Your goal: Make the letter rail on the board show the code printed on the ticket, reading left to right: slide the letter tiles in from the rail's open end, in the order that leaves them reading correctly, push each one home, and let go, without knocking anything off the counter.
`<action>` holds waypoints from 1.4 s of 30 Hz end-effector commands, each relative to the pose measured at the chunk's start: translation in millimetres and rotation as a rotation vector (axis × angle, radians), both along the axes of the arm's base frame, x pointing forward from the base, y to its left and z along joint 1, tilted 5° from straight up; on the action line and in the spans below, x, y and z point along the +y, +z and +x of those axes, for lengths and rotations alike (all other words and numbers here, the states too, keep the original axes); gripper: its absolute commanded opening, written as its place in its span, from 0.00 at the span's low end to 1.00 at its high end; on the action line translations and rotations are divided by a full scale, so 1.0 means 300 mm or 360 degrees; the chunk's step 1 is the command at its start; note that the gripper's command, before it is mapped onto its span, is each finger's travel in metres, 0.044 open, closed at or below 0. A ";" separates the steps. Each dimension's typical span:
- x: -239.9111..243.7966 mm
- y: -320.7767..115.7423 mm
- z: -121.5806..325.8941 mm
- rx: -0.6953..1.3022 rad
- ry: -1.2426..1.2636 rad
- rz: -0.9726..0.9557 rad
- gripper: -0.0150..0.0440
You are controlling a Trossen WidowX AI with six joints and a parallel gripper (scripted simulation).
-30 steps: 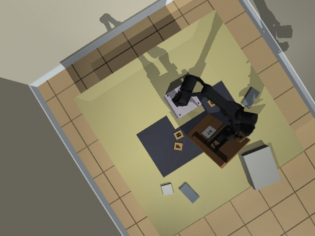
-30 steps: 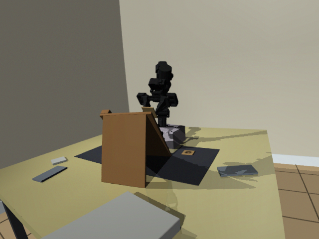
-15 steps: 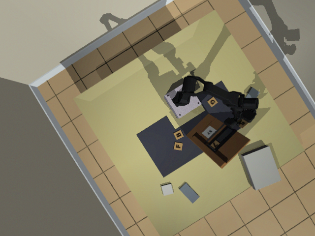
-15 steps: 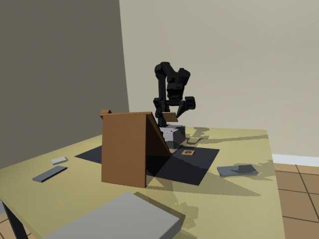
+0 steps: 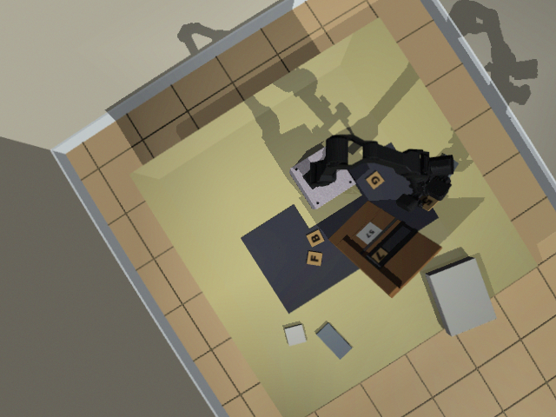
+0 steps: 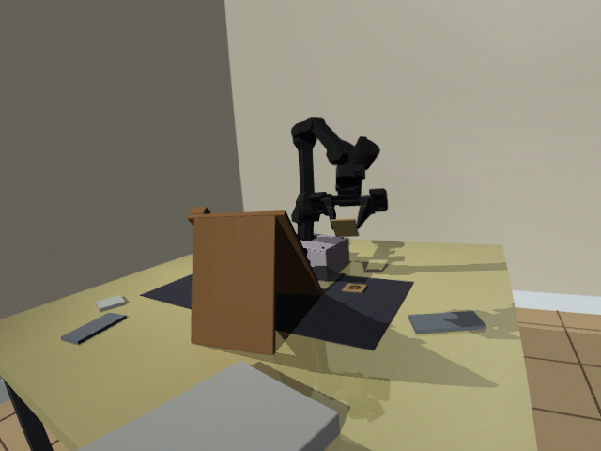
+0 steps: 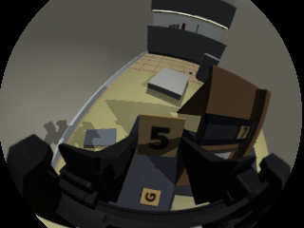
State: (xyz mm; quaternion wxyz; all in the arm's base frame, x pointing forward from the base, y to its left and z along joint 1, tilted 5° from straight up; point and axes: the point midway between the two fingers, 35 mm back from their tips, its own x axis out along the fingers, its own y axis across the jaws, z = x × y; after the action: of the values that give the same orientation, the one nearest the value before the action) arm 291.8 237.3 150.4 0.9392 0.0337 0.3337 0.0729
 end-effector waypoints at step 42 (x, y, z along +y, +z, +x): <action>-0.017 -0.089 0.109 0.0005 -0.0002 -0.0014 0.25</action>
State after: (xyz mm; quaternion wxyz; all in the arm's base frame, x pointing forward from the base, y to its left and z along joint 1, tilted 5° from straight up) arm 324.1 234.3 118.3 0.9375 0.0267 0.3402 0.0681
